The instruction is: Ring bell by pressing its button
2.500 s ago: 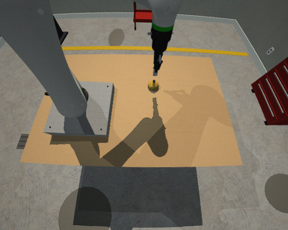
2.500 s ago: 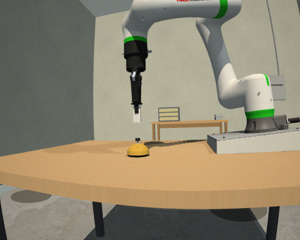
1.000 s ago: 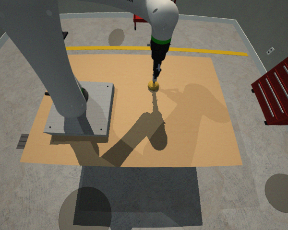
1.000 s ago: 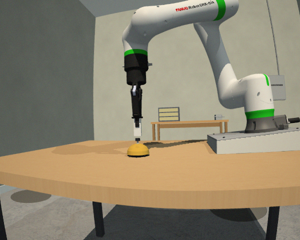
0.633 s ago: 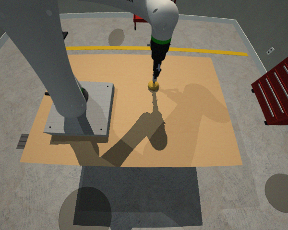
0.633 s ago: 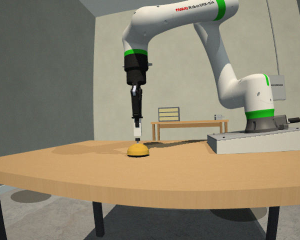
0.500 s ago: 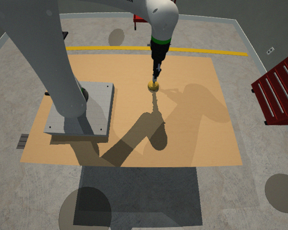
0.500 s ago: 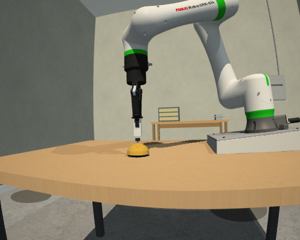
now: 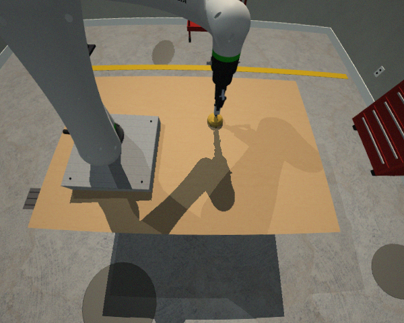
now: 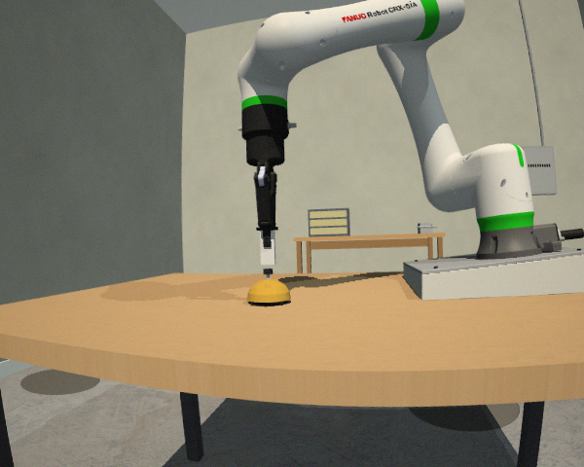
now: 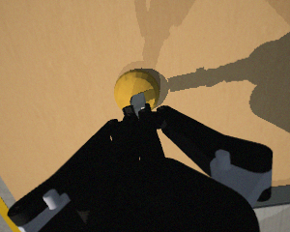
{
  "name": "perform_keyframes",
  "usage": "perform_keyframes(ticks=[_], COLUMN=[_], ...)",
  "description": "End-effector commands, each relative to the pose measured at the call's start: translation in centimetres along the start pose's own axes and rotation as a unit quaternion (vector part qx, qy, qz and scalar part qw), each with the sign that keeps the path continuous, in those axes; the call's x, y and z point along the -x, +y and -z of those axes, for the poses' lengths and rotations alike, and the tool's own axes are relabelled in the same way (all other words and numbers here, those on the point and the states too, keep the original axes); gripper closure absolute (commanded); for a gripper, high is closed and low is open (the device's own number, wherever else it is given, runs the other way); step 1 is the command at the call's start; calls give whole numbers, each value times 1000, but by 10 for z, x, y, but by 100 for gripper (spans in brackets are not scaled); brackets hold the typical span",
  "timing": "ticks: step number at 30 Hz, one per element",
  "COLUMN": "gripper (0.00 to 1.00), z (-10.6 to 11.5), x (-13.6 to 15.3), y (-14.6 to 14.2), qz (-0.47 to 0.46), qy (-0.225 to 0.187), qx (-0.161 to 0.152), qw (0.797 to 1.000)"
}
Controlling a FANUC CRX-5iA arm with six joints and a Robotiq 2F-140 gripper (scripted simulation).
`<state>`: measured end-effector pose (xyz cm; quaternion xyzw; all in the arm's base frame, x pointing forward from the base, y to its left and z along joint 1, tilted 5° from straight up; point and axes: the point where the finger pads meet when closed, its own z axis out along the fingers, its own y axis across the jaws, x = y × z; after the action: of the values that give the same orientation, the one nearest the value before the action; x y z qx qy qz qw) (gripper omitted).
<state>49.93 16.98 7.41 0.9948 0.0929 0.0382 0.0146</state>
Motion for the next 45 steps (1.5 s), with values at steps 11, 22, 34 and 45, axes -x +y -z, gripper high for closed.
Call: perform_keyframes(ticks=[11,22,34,45], gripper=[100,100,100,100], z=[-3,-10,-10,-10], x=[0,0,0,0], y=[0,0,0,0], qz=[0,0,0,0], qy=[0,0,0,0], qx=[0,0,0,0], qw=[1000,1000,1000,1000])
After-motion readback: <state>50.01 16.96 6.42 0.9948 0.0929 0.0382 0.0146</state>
